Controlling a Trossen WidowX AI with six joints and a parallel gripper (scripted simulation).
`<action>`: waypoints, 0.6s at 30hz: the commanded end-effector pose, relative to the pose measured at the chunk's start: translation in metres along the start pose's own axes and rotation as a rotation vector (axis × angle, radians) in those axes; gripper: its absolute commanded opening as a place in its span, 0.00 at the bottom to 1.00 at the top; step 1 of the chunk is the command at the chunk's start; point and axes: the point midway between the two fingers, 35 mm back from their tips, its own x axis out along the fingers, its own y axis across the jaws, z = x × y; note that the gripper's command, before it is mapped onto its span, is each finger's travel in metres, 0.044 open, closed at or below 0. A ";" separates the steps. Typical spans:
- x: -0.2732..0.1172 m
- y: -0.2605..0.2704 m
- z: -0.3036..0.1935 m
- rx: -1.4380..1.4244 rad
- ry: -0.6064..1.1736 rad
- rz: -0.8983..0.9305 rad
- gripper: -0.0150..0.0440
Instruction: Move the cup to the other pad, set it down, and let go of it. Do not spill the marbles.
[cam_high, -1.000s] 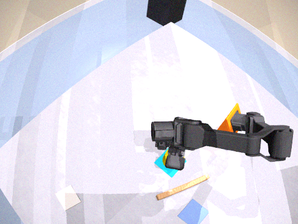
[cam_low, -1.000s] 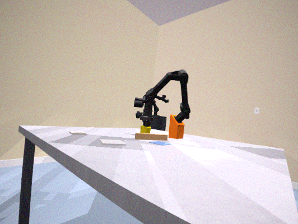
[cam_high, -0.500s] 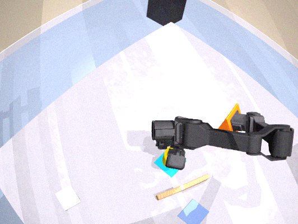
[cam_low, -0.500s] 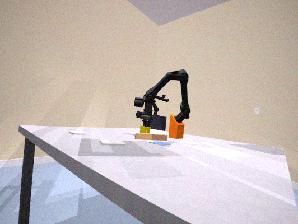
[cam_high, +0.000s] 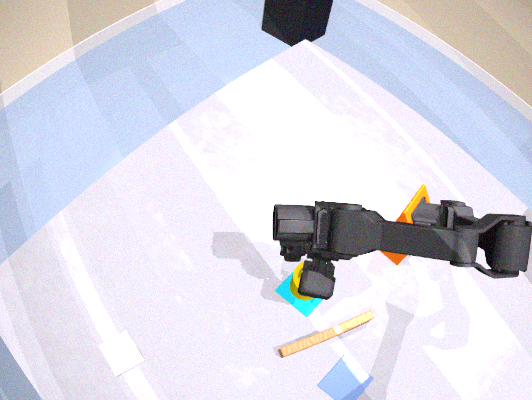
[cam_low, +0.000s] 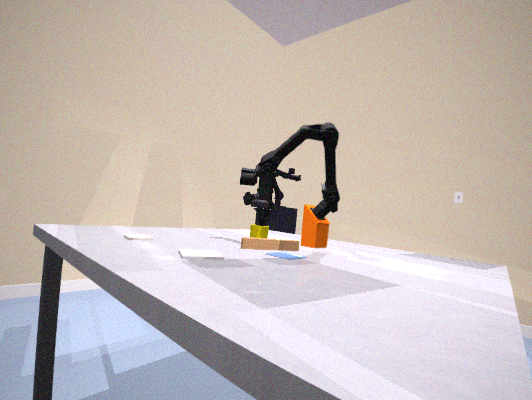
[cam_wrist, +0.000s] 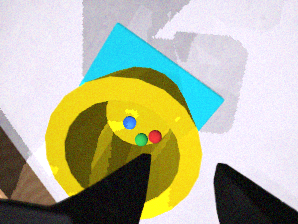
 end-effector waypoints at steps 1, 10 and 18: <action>-0.011 0.001 0.002 -0.009 -0.012 0.002 0.50; -0.024 -0.001 -0.002 -0.007 -0.010 0.002 0.50; -0.020 -0.002 -0.003 0.001 -0.002 0.003 0.72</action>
